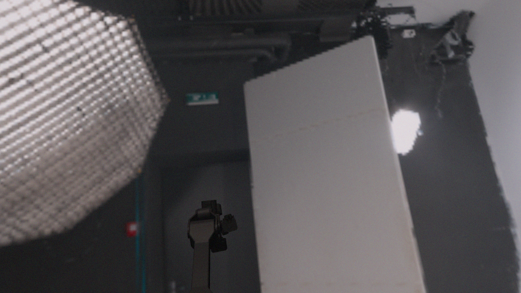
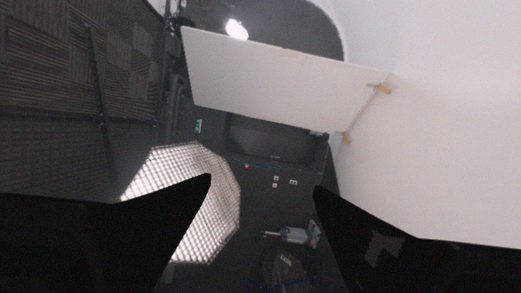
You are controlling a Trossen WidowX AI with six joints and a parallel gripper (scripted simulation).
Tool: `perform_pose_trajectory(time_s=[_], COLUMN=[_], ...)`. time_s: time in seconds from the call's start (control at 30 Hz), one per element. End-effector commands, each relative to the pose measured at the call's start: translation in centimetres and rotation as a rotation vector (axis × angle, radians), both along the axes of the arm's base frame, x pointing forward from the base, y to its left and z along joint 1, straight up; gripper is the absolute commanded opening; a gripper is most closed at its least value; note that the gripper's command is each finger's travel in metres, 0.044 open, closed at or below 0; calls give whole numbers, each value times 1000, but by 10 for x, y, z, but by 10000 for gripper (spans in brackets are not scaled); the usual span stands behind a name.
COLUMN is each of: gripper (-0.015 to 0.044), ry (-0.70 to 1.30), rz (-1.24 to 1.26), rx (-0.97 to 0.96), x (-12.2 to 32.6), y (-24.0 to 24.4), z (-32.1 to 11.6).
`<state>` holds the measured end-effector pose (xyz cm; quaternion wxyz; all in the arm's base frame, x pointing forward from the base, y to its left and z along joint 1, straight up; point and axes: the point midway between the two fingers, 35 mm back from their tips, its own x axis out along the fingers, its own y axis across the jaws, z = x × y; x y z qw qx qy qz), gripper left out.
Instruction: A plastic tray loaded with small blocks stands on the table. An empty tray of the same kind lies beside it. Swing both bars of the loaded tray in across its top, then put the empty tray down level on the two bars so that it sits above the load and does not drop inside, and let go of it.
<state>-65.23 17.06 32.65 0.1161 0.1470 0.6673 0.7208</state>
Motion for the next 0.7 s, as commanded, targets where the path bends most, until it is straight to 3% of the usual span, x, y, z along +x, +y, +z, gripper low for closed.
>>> perform_pose_trajectory(time_s=[0.0, 0.37, 0.67], gripper=[374, 85, 85], ry=[0, 0, 0], rz=[0, 0, 0], rx=[0, 0, 0], x=[0, 0, 0], y=[0, 0, 0], z=[0, 0, 0])
